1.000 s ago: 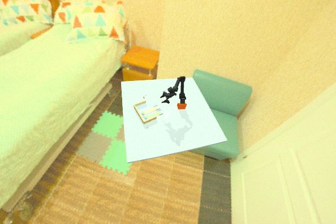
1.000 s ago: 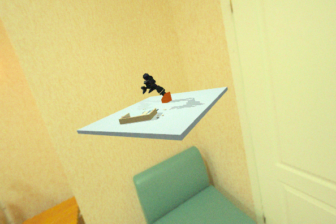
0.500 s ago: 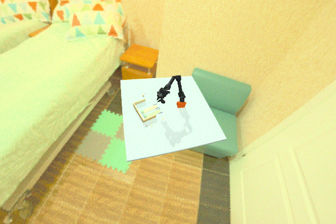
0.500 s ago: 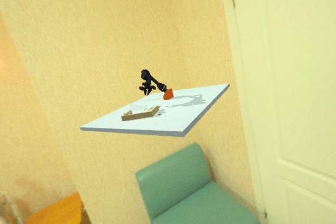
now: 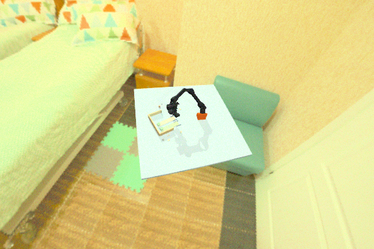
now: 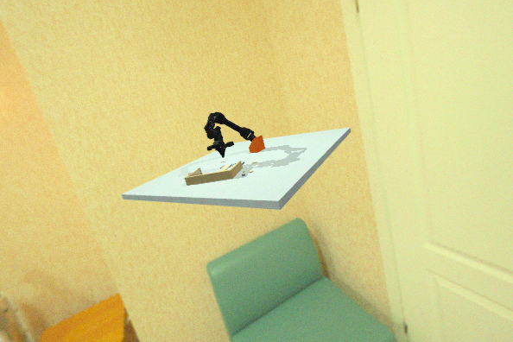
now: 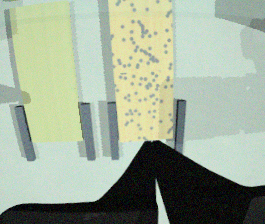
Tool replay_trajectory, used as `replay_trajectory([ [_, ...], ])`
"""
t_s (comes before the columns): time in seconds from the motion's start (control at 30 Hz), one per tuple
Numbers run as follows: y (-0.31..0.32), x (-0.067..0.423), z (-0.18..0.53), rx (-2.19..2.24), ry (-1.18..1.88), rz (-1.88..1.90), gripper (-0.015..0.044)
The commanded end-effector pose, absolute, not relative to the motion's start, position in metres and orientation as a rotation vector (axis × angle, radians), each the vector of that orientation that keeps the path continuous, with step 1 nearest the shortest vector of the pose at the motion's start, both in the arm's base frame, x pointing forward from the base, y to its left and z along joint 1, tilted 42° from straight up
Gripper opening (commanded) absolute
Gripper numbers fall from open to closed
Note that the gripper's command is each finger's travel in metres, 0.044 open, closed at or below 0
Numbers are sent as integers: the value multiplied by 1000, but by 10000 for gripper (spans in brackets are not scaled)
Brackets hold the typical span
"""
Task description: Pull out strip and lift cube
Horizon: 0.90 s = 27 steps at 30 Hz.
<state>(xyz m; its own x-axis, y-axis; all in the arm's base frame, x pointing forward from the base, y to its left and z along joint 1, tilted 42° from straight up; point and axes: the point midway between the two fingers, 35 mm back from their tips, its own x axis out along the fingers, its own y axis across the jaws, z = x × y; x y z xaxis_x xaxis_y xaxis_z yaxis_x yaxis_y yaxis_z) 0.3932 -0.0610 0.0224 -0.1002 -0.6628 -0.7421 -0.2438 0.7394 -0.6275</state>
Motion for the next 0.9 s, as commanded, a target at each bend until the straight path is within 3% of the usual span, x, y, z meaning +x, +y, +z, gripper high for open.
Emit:
replay_trajectory([
  [0.0, -62, 393, 23, -720, 1710, -404, 0],
  [0.87, -89, 390, -6, -721, 1709, -405, 0],
])
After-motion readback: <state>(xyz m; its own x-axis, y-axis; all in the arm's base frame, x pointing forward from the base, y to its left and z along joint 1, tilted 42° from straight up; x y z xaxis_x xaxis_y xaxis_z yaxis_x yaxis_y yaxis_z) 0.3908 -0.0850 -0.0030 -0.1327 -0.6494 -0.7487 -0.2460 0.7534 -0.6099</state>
